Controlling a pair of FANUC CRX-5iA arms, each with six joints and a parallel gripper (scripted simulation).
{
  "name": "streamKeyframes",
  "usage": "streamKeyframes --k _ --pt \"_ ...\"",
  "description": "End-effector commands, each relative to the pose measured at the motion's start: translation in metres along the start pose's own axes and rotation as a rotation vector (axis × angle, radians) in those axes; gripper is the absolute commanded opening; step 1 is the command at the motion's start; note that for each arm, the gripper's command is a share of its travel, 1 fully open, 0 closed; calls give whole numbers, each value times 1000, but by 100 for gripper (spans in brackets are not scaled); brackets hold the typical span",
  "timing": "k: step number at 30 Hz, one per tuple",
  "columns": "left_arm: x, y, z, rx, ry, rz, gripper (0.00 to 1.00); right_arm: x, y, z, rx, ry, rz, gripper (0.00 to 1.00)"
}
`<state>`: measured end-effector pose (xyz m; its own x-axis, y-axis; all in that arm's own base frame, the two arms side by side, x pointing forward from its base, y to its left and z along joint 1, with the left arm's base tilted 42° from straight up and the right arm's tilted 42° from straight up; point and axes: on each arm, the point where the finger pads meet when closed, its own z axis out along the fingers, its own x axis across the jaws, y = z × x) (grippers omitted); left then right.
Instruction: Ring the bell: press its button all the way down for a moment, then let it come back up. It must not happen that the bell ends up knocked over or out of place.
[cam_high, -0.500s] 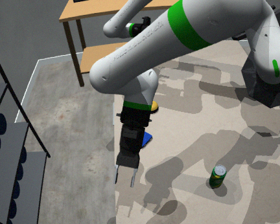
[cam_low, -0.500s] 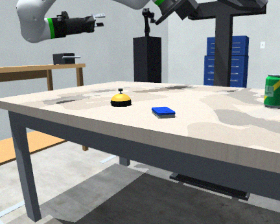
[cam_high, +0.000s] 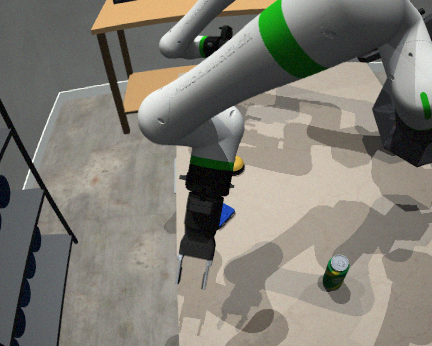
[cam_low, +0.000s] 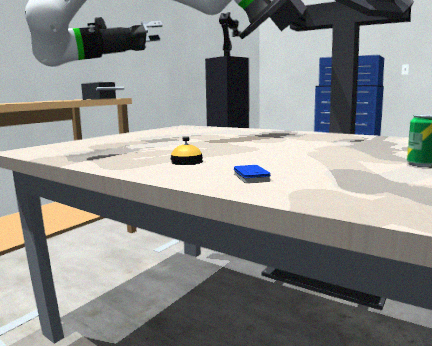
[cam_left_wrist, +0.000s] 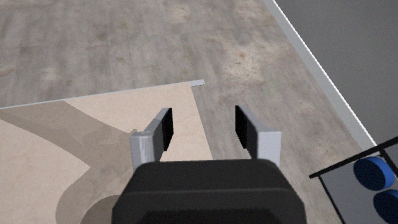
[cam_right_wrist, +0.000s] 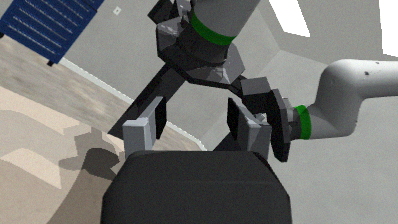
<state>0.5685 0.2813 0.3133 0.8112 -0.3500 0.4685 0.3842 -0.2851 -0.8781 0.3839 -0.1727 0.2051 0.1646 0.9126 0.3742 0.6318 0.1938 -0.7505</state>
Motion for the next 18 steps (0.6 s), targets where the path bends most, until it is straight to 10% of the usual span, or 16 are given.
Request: streamKeyframes --k 1,9,18 --pt "1 -1 0 0 1 -1 100 1 -1 -1 -1 -1 0 100" --pt "1 -1 0 0 1 -1 100 -8 -12 -5 -49 7 28 100" --pt "1 -1 0 0 1 -1 100 -61 -89 -21 -343 55 225 100"
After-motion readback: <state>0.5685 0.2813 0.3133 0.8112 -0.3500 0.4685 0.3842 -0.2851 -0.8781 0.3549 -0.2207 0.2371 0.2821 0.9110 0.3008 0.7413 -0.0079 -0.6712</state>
